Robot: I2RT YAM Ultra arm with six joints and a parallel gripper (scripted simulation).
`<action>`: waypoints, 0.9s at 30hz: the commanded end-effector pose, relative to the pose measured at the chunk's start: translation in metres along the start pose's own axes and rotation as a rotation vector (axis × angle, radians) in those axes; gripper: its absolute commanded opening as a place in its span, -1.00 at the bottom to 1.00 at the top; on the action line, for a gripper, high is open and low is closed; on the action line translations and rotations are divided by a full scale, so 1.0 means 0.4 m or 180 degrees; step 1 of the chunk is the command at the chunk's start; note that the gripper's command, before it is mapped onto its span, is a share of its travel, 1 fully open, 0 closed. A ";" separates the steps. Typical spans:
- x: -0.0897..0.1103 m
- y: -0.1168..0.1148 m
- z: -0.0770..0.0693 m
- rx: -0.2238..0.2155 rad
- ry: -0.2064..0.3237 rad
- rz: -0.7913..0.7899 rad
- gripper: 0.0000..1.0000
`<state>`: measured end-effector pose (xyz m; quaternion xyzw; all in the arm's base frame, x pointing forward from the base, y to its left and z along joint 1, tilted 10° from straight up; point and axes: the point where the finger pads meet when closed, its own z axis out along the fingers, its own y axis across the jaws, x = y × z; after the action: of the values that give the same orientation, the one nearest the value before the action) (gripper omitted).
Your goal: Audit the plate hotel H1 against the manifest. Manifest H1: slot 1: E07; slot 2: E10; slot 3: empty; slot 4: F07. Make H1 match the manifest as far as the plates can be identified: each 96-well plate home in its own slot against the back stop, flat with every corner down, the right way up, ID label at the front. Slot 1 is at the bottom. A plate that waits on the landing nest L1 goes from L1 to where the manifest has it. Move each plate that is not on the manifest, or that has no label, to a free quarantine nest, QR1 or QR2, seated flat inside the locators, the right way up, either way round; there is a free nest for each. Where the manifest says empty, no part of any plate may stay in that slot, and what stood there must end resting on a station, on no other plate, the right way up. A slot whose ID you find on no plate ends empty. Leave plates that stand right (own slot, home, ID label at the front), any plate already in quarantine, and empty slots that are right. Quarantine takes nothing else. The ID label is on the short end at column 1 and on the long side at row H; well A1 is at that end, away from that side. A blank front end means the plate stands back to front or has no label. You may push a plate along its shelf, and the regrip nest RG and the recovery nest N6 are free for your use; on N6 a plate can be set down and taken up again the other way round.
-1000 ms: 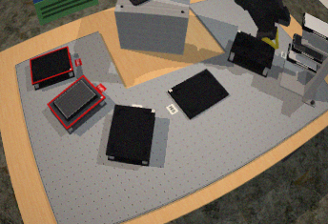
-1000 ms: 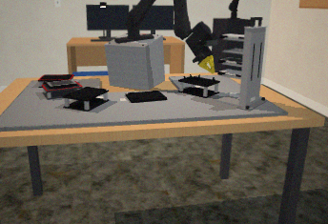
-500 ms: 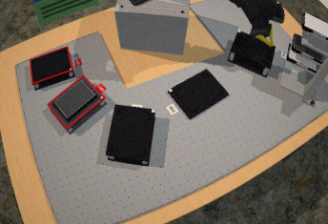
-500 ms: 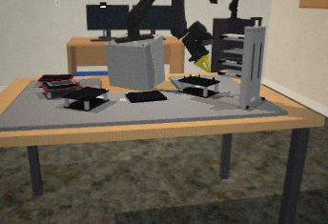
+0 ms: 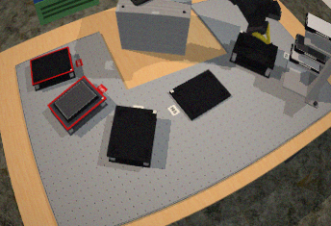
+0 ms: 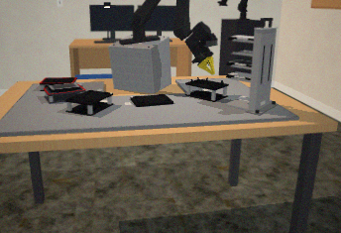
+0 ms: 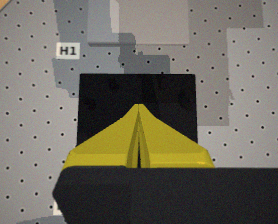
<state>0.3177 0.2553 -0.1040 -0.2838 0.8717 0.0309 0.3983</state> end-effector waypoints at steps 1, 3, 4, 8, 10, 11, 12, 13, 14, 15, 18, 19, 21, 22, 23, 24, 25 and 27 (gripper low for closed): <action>-0.036 0.007 -0.024 -0.0013 -0.0172 0.0056 -1.00; -0.030 0.007 -0.030 -0.0013 -0.0171 0.0057 -1.00; -0.027 0.007 -0.033 -0.0013 -0.0171 0.0057 -1.00; -0.014 0.007 -0.044 -0.0014 -0.0170 0.0057 -1.00; -0.008 0.007 -0.050 -0.0014 -0.0170 0.0057 -1.00; -0.005 0.007 -0.053 -0.0014 -0.0170 0.0057 -1.00; -0.002 0.007 -0.056 -0.0014 -0.0170 0.0057 -1.00; 0.001 0.007 -0.059 -0.0014 -0.0170 0.0057 -1.00; 0.002 0.007 -0.060 -0.0014 -0.0170 0.0057 -1.00; 0.002 0.007 -0.060 -0.0014 -0.0170 0.0057 -1.00; -0.044 0.011 -0.046 -0.0016 -0.0297 0.0106 -1.00; -0.044 0.012 -0.046 -0.0019 -0.0296 0.0106 -1.00; -0.044 0.012 -0.046 -0.0022 -0.0297 0.0107 -1.00; -0.044 0.012 -0.046 -0.0022 -0.0296 0.0107 -1.00; -0.044 0.012 -0.046 -0.0022 -0.0296 0.0106 -1.00; -0.044 0.012 -0.046 -0.0022 -0.0296 0.0105 -1.00; -0.044 0.012 -0.046 -0.0022 -0.0296 0.0105 -1.00; -0.044 0.012 -0.046 -0.0022 -0.0296 0.0105 -1.00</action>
<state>0.2996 0.2449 -0.1016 -0.2810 0.8696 0.0342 0.4045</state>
